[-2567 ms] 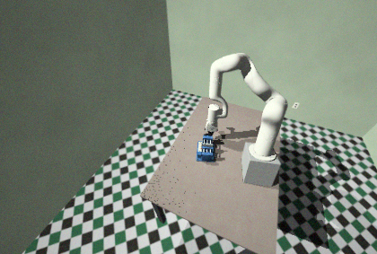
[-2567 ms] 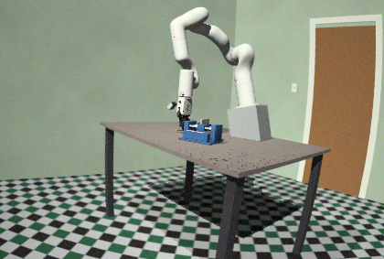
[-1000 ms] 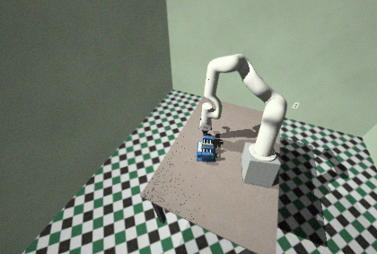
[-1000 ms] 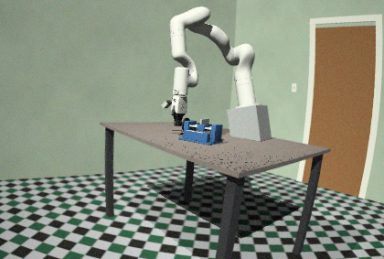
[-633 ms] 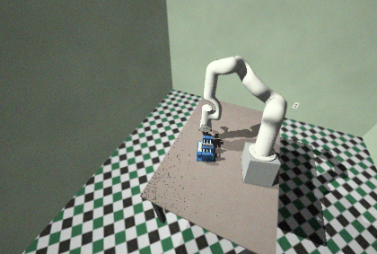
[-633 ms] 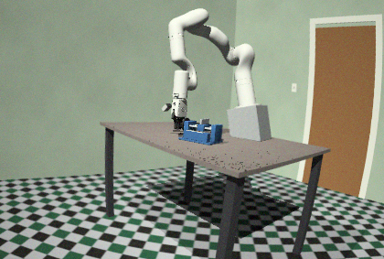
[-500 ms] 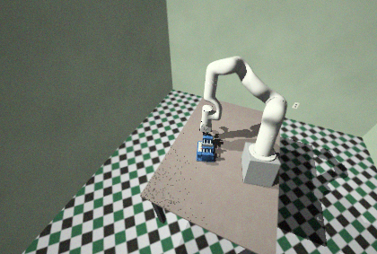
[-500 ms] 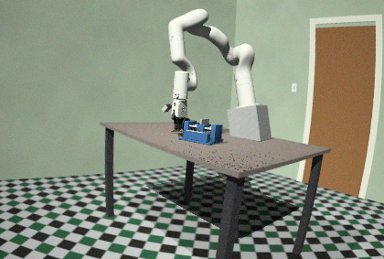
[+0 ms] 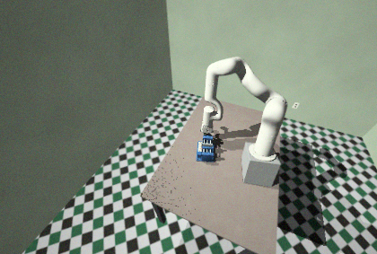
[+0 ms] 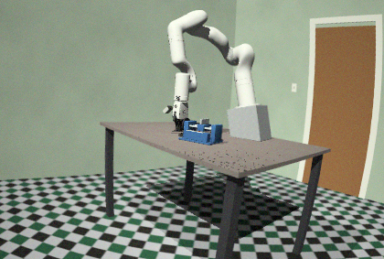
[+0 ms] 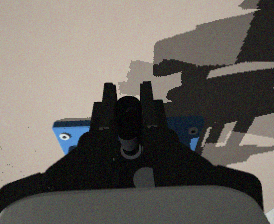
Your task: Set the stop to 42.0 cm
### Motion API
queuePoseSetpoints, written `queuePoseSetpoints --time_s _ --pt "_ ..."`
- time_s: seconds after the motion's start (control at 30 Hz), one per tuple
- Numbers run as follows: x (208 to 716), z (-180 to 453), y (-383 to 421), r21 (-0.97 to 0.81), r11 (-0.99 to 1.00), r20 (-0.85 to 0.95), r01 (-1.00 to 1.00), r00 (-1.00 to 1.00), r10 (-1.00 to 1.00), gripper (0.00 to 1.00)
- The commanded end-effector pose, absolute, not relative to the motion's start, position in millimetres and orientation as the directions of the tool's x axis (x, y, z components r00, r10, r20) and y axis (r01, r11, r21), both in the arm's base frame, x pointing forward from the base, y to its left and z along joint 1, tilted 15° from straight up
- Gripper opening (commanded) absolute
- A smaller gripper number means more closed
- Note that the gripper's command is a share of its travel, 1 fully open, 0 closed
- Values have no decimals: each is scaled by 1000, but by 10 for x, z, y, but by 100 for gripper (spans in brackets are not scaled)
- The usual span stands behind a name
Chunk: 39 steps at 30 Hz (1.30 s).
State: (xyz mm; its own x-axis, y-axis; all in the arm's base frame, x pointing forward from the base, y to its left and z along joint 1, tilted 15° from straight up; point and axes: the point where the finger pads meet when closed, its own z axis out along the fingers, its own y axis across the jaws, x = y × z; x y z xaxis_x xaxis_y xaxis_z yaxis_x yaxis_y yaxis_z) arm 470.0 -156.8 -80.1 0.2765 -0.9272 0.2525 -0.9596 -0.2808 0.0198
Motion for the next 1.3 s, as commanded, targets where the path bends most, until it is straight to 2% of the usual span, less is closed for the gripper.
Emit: queuePoseSetpoints --time_s 0.0,1.27 --pt "4684 -806 -1577 16 -281 253 -959 276 -927 6" --pt "4329 -527 -1607 16 -281 253 -959 276 -927 6"
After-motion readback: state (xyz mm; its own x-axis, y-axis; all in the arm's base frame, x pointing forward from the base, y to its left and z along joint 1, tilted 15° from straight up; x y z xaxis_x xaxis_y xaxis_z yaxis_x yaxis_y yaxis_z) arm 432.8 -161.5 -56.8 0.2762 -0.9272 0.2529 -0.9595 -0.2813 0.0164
